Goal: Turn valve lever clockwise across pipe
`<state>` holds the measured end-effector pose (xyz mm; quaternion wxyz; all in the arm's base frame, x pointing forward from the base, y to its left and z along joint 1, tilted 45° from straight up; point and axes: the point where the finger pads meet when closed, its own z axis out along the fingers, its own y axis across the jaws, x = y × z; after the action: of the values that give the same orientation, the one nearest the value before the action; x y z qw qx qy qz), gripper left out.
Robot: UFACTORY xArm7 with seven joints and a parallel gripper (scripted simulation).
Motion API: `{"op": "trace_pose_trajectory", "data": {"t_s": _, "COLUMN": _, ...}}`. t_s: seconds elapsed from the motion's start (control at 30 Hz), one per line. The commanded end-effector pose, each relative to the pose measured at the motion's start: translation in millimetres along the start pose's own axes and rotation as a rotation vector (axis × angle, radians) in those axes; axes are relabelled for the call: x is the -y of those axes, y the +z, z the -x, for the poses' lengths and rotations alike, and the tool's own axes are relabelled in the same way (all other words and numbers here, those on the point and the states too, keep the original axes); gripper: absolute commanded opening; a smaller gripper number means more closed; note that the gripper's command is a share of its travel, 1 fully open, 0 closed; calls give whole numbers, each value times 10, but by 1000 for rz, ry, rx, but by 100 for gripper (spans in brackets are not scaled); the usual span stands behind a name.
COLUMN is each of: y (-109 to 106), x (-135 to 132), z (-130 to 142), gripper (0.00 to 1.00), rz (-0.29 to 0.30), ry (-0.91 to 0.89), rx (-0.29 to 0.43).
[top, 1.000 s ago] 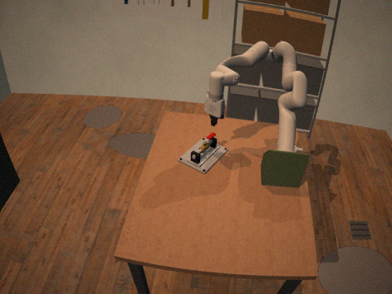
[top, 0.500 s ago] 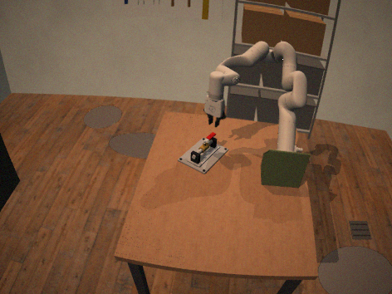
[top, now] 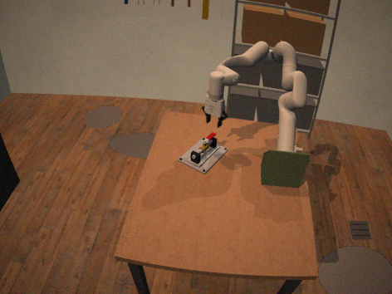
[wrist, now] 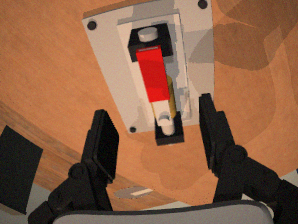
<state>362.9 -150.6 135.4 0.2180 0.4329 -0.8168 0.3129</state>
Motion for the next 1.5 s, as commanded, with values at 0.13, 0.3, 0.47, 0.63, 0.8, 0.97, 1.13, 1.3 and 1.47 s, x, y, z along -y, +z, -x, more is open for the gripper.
{"op": "trace_pose_trajectory", "data": {"t_s": 0.13, "y": -15, "x": 9, "z": 10, "gripper": 68, "rz": -3, "ry": -1, "rx": 3}}
{"op": "trace_pose_trajectory", "data": {"t_s": 0.3, "y": -15, "x": 9, "z": 10, "gripper": 68, "rz": -3, "ry": -1, "rx": 3}}
{"op": "trace_pose_trajectory", "data": {"t_s": 0.47, "y": -15, "x": 9, "z": 10, "gripper": 68, "rz": -3, "ry": -1, "rx": 3}}
{"op": "trace_pose_trajectory", "data": {"t_s": 0.63, "y": -15, "x": 9, "z": 10, "gripper": 68, "rz": -3, "ry": -1, "rx": 3}}
{"op": "trace_pose_trajectory", "data": {"t_s": 0.8, "y": -4, "x": 9, "z": 10, "gripper": 68, "rz": -3, "ry": -1, "rx": 3}}
{"op": "trace_pose_trajectory", "data": {"t_s": 0.97, "y": 29, "x": 9, "z": 11, "gripper": 68, "rz": -3, "ry": -1, "rx": 2}}
{"op": "trace_pose_trajectory", "data": {"t_s": 1.13, "y": 58, "x": 10, "z": 11, "gripper": 68, "rz": -2, "ry": -1, "rx": 2}}
{"op": "trace_pose_trajectory", "data": {"t_s": 1.3, "y": 124, "x": 10, "z": 11, "gripper": 68, "rz": -2, "ry": -1, "rx": 2}}
{"op": "trace_pose_trajectory", "data": {"t_s": 1.47, "y": 206, "x": 11, "z": 12, "gripper": 68, "rz": -2, "ry": -1, "rx": 2}}
